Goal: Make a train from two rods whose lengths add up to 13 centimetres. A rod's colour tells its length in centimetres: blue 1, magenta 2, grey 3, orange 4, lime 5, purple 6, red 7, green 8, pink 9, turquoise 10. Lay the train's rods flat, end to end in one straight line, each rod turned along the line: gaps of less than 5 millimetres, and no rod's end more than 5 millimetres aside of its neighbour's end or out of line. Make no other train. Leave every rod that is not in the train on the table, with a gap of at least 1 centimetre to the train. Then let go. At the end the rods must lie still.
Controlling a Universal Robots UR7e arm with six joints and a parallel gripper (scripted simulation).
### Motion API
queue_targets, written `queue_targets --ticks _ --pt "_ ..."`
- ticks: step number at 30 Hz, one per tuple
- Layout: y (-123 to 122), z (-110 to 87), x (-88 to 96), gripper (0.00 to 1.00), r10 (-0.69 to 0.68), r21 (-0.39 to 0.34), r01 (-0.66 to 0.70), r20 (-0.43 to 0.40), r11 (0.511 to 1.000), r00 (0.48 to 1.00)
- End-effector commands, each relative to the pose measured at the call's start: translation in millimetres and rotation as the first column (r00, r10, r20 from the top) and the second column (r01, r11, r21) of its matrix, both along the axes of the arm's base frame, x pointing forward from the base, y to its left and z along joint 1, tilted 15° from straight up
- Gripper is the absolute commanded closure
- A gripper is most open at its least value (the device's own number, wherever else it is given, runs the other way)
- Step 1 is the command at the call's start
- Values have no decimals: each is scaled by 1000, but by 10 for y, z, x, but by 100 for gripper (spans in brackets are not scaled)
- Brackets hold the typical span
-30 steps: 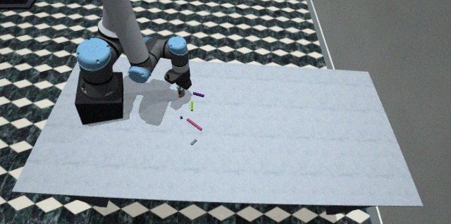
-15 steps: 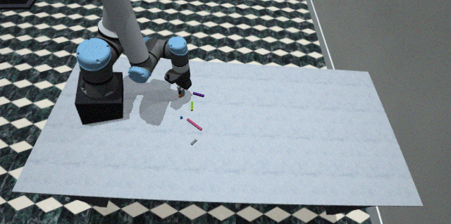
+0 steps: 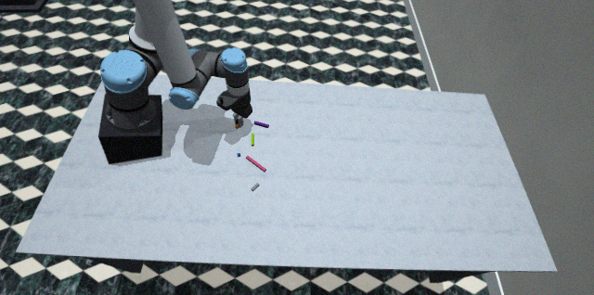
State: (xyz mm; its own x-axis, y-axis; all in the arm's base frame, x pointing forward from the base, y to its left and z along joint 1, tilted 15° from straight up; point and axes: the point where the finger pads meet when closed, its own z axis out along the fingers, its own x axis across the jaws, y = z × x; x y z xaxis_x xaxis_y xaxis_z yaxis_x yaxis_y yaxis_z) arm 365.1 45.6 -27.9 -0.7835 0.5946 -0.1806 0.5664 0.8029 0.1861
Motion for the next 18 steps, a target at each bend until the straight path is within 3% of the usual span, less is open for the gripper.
queue_targets --ticks 1,18 --pt "0 3 3 76 0 0 0 1 1000 1000" --pt "3 -81 25 76 0 0 0 1 1000 1000"
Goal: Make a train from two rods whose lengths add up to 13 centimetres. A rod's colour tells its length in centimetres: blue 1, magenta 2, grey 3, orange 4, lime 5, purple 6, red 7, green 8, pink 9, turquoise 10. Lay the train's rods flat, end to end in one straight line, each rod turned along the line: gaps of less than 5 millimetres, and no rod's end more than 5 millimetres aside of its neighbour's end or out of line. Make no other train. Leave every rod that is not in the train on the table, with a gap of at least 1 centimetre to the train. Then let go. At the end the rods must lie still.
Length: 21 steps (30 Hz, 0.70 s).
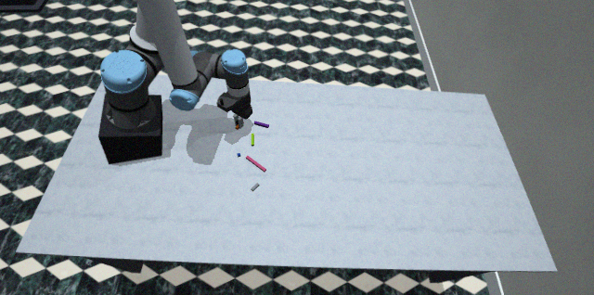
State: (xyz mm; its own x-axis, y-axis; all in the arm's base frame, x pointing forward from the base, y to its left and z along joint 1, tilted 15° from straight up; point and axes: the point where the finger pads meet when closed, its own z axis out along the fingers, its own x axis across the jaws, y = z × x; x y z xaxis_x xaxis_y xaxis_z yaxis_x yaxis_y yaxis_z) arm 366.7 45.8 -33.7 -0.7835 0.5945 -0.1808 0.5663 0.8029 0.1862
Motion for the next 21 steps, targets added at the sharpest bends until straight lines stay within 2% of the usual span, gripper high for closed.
queue_targets --ticks 1,21 --pt "1 -30 11 76 0 0 0 1 1000 1000" --pt "2 -54 17 76 0 0 0 1 1000 1000"
